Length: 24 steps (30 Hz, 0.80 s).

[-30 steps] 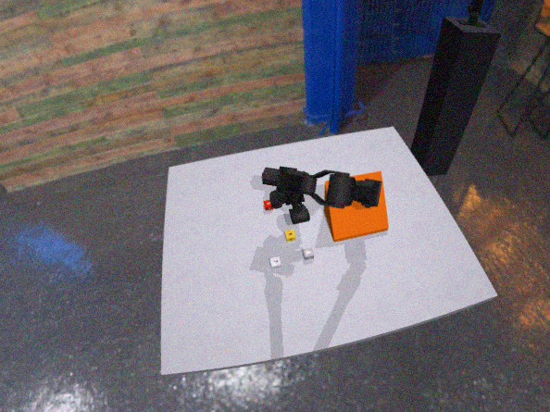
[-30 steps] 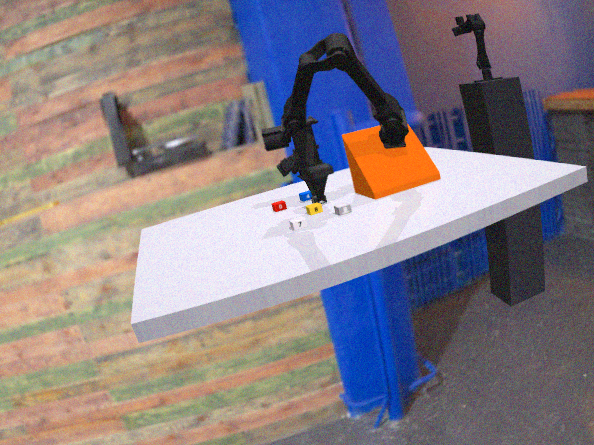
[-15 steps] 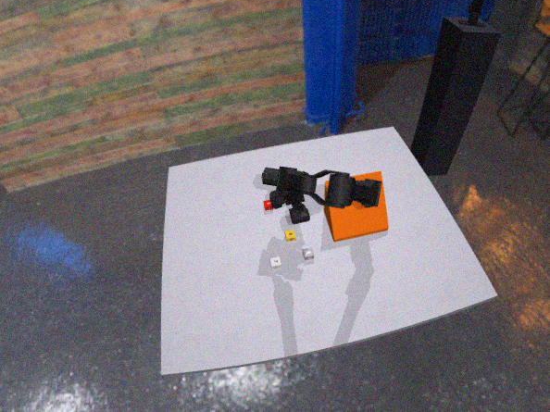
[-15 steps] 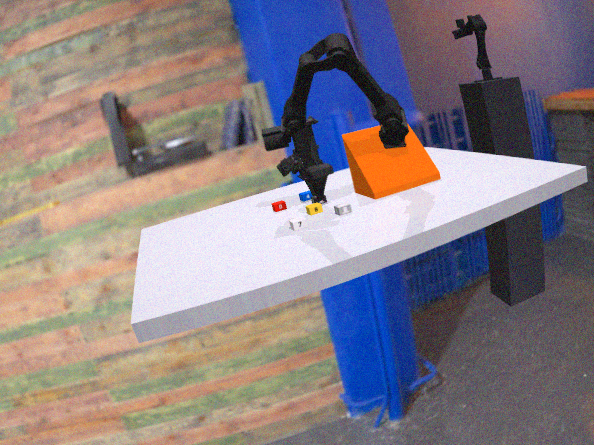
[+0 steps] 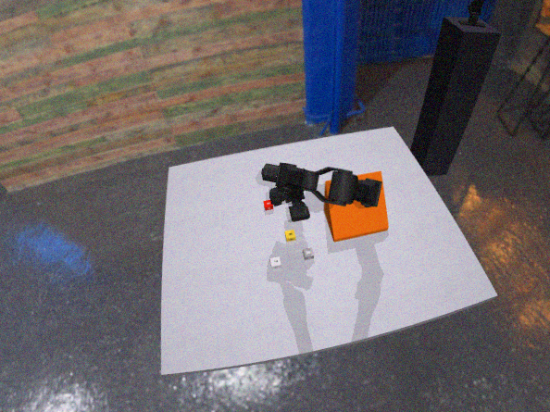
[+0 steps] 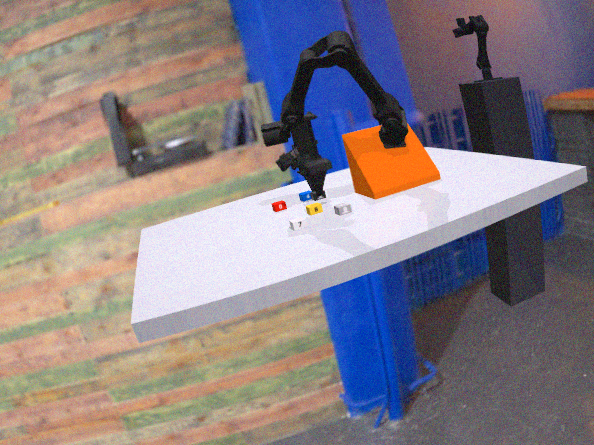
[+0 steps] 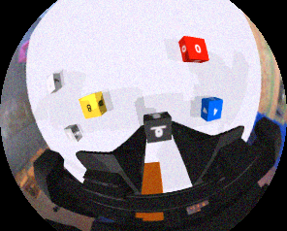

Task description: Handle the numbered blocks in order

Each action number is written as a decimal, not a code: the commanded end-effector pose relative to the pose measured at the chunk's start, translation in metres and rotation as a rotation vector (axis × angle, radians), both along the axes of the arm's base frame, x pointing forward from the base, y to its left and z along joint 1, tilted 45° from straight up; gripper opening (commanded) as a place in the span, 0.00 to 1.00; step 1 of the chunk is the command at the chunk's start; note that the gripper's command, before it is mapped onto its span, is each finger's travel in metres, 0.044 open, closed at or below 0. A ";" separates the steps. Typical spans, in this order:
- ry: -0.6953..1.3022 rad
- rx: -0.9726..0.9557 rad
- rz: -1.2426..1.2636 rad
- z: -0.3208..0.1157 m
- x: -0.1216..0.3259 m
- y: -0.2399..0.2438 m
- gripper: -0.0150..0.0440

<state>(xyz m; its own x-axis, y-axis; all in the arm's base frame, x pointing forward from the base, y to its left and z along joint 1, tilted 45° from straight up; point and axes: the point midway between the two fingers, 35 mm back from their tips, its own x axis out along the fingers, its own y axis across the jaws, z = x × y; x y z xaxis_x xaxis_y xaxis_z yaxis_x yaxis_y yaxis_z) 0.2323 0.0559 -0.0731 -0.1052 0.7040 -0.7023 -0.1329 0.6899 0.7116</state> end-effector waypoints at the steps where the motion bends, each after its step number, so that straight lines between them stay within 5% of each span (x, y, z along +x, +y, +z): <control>1: -0.007 -0.006 0.006 0.001 0.001 -0.001 0.46; 24: -0.006 -0.005 0.006 -0.009 -0.001 0.010 0.46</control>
<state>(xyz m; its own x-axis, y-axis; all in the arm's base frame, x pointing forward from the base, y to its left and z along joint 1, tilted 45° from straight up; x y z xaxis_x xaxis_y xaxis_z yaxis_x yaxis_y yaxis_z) 0.2346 0.0627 -0.0794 -0.0959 0.6946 -0.7130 -0.1543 0.6972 0.7000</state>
